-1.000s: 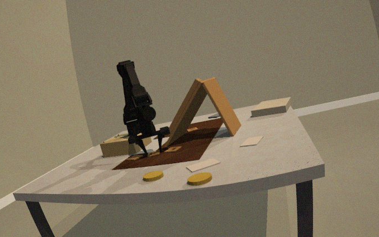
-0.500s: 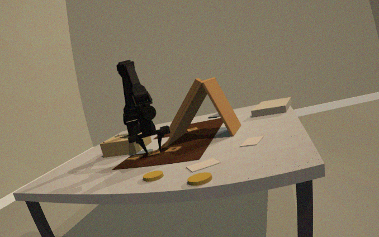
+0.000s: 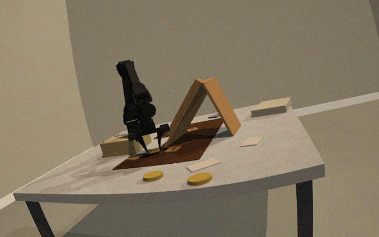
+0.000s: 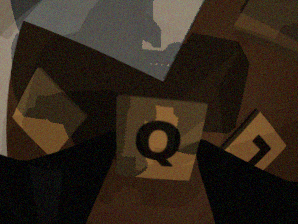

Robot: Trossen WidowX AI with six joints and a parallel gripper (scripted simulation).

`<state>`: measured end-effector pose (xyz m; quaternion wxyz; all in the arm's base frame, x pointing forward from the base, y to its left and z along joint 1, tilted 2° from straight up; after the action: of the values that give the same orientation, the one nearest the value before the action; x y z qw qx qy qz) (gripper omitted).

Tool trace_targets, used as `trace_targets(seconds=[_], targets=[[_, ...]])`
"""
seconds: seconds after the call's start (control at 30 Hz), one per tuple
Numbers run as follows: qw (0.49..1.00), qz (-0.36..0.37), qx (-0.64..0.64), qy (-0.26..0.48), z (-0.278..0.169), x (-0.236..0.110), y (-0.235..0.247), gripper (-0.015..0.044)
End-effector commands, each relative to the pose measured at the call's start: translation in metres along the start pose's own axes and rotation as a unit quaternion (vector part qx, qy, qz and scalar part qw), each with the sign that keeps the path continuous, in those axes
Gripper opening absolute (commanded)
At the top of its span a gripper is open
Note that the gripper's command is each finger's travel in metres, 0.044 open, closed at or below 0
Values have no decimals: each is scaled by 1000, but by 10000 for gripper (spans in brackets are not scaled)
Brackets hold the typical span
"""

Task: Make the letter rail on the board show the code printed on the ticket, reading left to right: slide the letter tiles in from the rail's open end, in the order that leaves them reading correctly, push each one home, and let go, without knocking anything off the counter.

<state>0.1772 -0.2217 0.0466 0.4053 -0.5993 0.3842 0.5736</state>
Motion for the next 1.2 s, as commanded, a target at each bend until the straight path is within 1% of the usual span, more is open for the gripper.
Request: trace_targets(seconds=[0.0, 0.97, 1.17], targets=[[1000, 2, 2, 1, 0, -3, 0, 0], [1000, 2, 2, 1, 2, -19, -1, 0], [1000, -18, 16, 7, -4, -13, -4, 0]])
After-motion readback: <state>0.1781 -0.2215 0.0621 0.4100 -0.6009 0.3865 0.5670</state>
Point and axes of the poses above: the point midway between the two fingers, 35 mm back from their tips, its own x axis out along the fingers, its own y axis across the jaws, z = x × y, the point moved 6 cm from there along -x, back along the fingers, and after that the axes turned 3 degrees about -x, right-handed, at the moved point
